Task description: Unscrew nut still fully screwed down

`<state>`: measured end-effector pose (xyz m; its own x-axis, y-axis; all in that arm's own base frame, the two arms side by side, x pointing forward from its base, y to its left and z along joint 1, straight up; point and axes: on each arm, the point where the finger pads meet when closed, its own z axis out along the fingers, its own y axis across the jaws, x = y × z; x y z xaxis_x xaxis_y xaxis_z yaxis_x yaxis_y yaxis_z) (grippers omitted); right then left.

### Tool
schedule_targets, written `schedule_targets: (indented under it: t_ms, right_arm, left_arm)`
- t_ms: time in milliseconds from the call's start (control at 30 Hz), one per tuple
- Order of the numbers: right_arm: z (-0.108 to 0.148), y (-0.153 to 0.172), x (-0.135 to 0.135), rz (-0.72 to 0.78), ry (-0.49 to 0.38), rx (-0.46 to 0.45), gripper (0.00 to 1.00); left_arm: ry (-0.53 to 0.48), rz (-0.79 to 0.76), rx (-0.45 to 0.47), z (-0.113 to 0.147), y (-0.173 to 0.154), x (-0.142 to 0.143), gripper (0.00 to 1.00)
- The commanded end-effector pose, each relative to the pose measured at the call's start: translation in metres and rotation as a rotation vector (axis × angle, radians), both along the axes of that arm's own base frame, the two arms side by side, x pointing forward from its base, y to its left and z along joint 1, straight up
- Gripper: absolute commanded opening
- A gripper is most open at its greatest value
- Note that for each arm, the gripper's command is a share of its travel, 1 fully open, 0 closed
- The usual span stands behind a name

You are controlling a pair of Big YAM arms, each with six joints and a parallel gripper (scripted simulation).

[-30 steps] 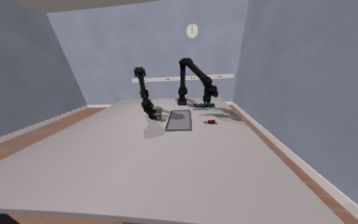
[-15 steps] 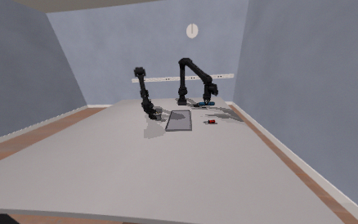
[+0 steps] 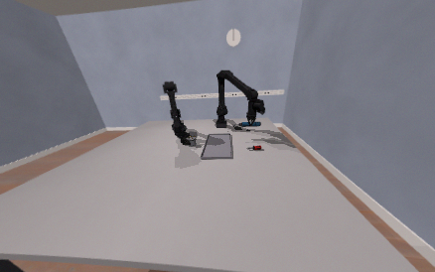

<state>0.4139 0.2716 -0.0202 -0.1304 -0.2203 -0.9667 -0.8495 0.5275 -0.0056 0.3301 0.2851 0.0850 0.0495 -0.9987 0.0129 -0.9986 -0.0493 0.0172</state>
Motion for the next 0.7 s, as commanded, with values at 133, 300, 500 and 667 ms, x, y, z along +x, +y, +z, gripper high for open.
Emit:
schedule_targets:
  t_ms: [133,300,500,667]
  right_arm:
    - [0.004,0.002,0.004,-0.001,-0.010,0.007,0.59]
    - [0.004,0.002,0.004,-0.001,-0.010,0.007,0.59]
    - [0.004,0.002,0.004,-0.001,-0.010,0.007,0.59]
    - [0.004,0.002,0.004,-0.001,-0.010,0.007,0.59]
  left_arm:
    - [-0.074,-0.015,0.060,0.045,0.018,0.024,0.42]
    - [-0.074,-0.015,0.060,0.053,0.017,0.023,0.42]
    - [-0.074,-0.015,0.060,0.062,0.017,0.023,0.42]
    - [-0.062,-0.015,0.050,0.056,0.017,0.023,0.42]
